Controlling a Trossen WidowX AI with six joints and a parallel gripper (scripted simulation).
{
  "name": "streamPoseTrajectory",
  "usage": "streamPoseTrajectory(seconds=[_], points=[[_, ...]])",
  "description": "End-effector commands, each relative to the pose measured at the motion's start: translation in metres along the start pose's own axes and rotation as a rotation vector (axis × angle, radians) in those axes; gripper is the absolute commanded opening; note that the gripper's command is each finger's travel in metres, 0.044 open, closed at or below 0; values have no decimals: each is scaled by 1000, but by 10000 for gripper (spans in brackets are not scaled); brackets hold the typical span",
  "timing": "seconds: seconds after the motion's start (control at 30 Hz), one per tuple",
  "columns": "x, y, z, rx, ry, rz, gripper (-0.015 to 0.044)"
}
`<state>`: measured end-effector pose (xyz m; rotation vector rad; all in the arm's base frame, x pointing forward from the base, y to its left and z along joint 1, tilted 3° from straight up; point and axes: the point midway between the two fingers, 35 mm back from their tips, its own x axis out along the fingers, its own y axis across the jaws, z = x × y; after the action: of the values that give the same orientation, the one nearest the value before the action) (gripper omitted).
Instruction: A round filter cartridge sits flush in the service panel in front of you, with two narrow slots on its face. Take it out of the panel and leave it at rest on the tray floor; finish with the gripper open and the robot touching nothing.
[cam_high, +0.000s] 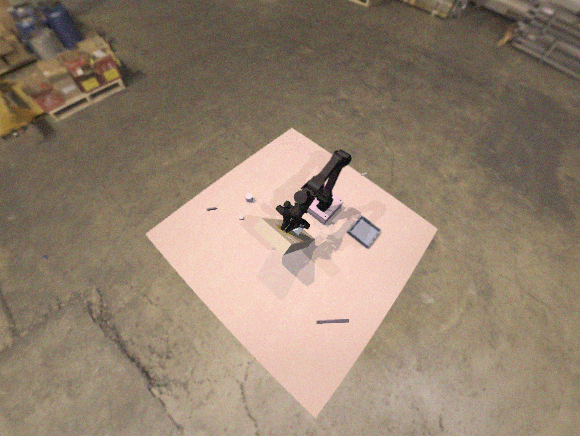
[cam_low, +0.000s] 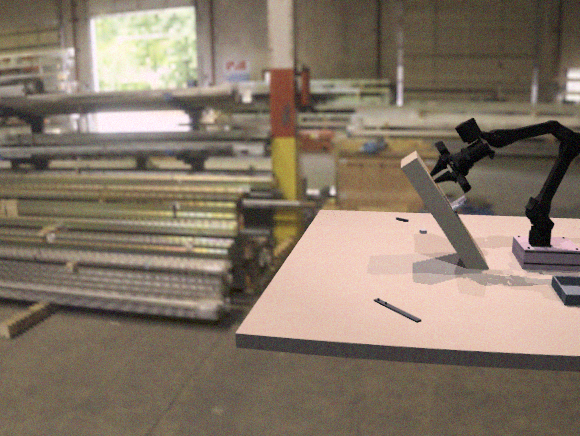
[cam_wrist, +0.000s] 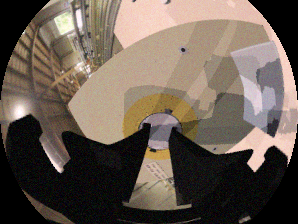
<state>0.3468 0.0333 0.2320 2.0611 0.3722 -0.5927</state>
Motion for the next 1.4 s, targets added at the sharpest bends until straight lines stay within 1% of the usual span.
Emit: streamPoseTrajectory(seconds=[0.0,1.37], points=[[22,1,0,-128,-7,4,0],[24,2,0,-1555,-9,-1,0]])
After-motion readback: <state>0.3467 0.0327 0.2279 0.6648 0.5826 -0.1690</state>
